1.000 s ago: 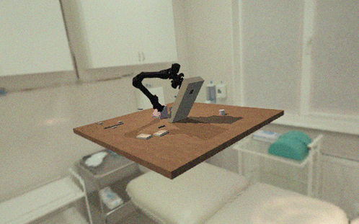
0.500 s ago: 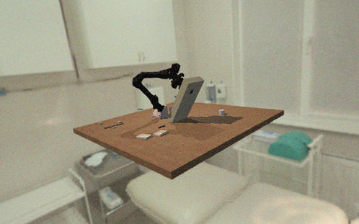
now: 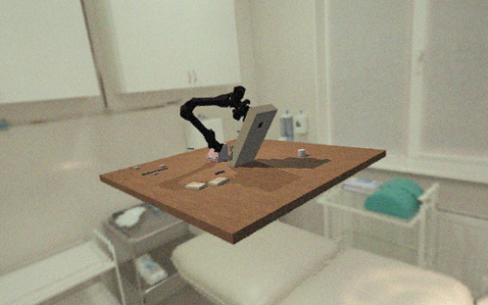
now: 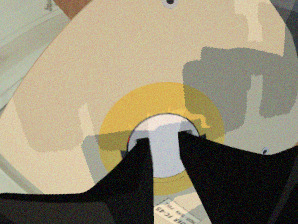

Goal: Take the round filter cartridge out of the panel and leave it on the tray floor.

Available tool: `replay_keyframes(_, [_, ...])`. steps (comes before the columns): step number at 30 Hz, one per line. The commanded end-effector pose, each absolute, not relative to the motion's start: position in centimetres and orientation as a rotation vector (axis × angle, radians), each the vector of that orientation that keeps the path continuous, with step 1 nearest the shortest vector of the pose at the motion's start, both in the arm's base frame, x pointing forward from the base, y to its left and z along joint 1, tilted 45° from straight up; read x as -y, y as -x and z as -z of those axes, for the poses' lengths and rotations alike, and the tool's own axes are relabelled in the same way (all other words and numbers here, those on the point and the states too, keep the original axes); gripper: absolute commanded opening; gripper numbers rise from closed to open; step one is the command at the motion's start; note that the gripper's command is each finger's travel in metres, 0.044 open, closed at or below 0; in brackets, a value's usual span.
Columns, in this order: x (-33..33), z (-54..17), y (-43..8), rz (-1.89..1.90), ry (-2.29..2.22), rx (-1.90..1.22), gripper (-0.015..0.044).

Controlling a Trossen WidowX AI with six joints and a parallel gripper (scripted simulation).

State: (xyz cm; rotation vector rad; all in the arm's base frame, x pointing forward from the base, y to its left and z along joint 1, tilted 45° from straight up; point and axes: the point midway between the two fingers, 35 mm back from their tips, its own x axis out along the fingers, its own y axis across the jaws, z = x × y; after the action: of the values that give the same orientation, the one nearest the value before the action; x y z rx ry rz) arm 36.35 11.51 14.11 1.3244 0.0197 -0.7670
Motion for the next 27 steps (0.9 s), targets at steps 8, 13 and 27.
replay_keyframes(8, [-14.3,-15.9,-32.7,0.775,-1.339,-0.033,0.0000])
replay_keyframes(13, [-15.1,-17.0,-31.1,0.772,-1.341,-0.029,0.0000])
replay_keyframes(27, [-14.0,-15.8,-29.9,0.772,-1.341,-0.029,0.0000])
